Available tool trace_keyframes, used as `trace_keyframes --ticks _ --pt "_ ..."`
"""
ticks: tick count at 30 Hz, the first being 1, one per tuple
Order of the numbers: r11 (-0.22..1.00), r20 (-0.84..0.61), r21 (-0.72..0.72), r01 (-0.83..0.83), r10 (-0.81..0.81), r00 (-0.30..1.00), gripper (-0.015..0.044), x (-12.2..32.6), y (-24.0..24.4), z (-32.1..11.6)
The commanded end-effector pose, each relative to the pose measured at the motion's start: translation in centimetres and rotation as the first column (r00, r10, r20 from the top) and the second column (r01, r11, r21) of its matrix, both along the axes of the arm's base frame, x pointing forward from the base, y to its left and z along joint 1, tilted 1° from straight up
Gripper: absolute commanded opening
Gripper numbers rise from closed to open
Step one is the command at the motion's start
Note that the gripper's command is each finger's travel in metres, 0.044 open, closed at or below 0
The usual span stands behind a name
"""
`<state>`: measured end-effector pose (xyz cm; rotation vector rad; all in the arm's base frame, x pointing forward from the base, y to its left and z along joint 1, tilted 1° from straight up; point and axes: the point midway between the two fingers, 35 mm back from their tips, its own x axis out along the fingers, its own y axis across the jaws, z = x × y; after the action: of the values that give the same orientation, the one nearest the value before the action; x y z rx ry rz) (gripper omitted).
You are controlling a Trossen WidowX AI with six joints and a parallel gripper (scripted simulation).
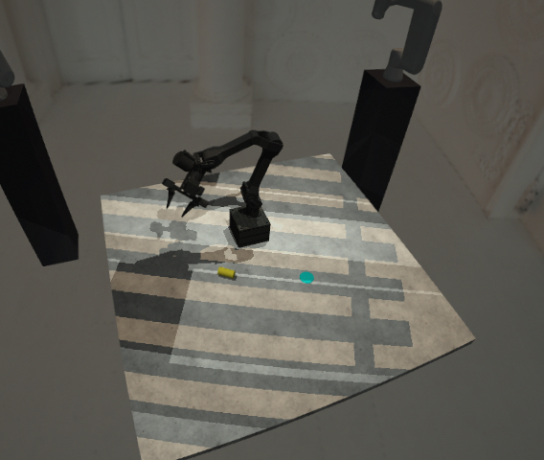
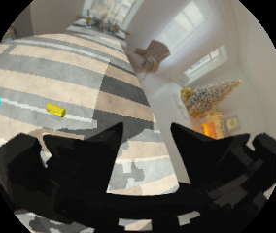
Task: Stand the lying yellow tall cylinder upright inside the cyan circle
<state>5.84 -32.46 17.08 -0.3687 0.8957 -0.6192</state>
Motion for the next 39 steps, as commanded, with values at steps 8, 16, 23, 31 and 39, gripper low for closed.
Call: trace_keyframes --ticks 8,16,23,31,39 --pt "0.872 -0.267 0.3 -0.387 0.467 0.843 0.0309 11.1 5.0 -6.4" --pt "0.635 -0.419 0.517 -0.574 0.773 0.477 0.0309 16.5 11.8 -10.0" --pt "0.475 -0.467 0.631 -0.613 0.864 0.189 0.0309 18.2 15.9 -11.5" --pt "0.475 -0.467 0.631 -0.613 0.864 0.189 0.0309 18.7 15.6 -15.5" --pt "0.475 -0.467 0.632 -0.612 0.864 0.188 0.0309 18.3 16.0 -22.6"
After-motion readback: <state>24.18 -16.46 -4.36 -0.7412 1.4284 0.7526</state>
